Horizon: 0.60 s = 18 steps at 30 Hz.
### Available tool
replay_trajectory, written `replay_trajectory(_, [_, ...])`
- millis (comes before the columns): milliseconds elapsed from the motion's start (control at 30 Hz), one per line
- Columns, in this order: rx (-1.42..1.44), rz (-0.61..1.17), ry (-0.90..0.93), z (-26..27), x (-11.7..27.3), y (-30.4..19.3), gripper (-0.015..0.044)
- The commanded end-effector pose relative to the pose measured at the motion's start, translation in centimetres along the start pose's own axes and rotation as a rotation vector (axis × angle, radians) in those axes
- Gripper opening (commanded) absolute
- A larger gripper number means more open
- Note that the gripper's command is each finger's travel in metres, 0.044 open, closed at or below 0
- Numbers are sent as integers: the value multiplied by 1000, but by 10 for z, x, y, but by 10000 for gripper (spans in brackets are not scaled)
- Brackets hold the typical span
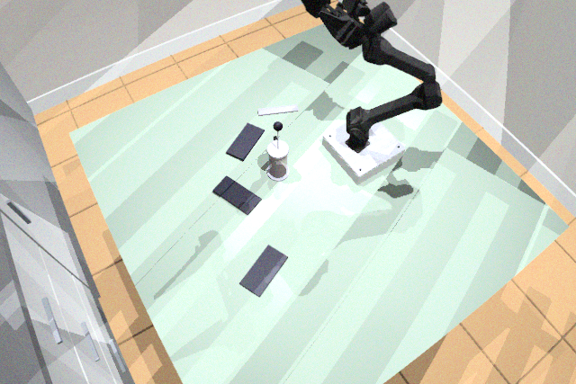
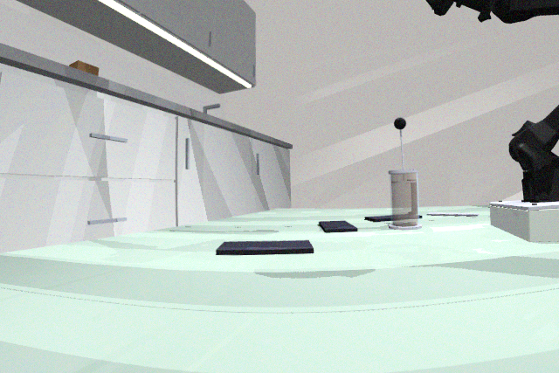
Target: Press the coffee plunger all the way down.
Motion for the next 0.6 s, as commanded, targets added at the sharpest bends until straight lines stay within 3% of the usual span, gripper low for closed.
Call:
replay_trajectory(0, [-65,313,-62,-1,8,-65,440])
replay_trajectory(267, [-60,658,-42,12,31,-125,440])
replay_trajectory(567, [62,1100,67,33,84,-182,440])
Point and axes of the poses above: the point midway between the two fingers, 35 mm back from their tips, its own x axis back along the fingers, its own z axis across the jaws, y = z × x, the point moved 5 cm from there along x, back along the fingers, and after that the axes turned 13 degrees about x, right-handed, at the moved point
